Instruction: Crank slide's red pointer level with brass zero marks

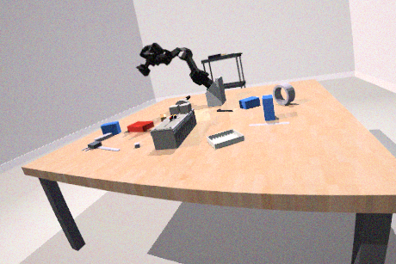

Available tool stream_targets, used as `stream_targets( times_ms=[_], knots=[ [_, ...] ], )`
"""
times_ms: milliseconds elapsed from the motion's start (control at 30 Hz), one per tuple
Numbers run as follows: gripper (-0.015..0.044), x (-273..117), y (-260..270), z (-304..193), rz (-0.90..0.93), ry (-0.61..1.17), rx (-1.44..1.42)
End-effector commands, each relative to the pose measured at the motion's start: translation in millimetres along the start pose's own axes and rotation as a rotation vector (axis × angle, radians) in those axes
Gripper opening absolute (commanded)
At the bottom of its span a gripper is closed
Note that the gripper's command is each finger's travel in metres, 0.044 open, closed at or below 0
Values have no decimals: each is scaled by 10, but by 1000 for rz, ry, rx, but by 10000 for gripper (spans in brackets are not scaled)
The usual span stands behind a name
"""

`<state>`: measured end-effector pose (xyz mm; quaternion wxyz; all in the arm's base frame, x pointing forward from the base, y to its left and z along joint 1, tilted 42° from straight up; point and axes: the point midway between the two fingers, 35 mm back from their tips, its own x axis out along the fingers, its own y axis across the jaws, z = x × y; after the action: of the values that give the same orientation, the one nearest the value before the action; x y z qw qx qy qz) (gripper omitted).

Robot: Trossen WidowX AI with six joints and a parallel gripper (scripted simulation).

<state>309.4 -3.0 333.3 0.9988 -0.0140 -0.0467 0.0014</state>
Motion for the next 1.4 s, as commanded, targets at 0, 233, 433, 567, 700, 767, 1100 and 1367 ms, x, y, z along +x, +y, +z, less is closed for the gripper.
stream_targets(
  times_ms=[0, 233, 433, 567, 700, 767, 1100, 1367],
  knots=[
    [426, 8, 0, -5, -1, 3, -1],
    [440, 286, 36, -227, -40, 124, -32],
    [440, 526, 101, -470, -73, 240, -79],
    [440, 671, 159, -647, -93, 316, -119],
    [440, 783, 246, -846, -105, 396, -166],
    [440, 832, 293, -947, -109, 435, -193],
    [440, 1045, 522, -1440, -138, 608, -347],
    [440, 1183, 698, -1830, -164, 722, -490]
  ],
)
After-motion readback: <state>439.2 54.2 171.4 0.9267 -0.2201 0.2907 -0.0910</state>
